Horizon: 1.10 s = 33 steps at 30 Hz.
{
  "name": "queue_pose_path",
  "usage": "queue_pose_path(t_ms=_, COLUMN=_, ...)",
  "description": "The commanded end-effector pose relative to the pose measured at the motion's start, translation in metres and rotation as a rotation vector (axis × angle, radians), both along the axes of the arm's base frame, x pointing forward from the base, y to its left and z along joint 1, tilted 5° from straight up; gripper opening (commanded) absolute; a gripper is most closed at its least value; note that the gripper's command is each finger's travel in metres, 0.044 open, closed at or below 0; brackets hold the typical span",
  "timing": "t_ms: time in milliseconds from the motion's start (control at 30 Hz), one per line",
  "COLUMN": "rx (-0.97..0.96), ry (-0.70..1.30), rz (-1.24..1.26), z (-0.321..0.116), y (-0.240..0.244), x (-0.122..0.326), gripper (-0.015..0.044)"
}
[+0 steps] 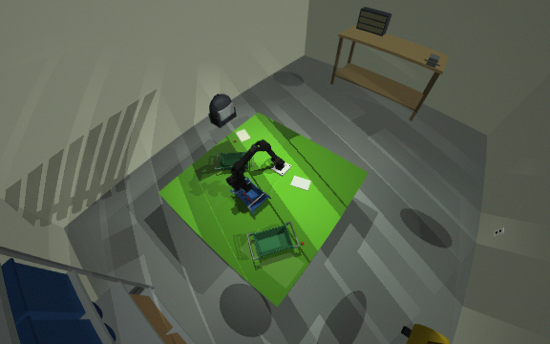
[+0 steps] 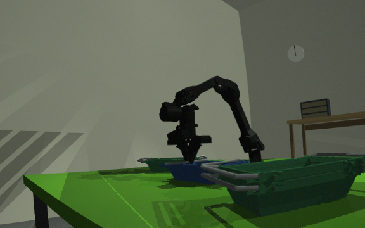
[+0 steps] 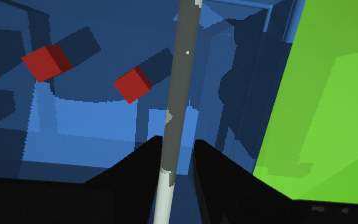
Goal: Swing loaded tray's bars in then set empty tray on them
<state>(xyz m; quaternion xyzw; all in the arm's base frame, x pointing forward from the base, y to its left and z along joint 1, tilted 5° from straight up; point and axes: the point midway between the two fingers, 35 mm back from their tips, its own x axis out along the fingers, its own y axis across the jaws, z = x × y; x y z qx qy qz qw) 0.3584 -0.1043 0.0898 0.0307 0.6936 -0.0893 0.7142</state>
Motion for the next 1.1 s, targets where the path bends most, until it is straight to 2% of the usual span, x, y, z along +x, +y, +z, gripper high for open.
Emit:
queue_pose_path(t_ms=0, rx=-0.005, ry=-0.002, rz=-0.009, z=0.01, y=0.0, x=0.0, gripper=0.0081)
queue_pose_path(t_ms=267, rx=-0.005, ry=-0.002, rz=-0.009, z=0.043, y=0.0, x=-0.001, gripper=0.0081)
queue_pose_path(t_ms=1033, rx=-0.002, ry=-0.001, rz=-0.004, z=0.035, y=0.0, x=0.0, gripper=0.0081)
queue_pose_path(t_ms=1067, rx=-0.002, ry=-0.001, rz=-0.004, z=0.035, y=0.0, x=0.0, gripper=0.0055)
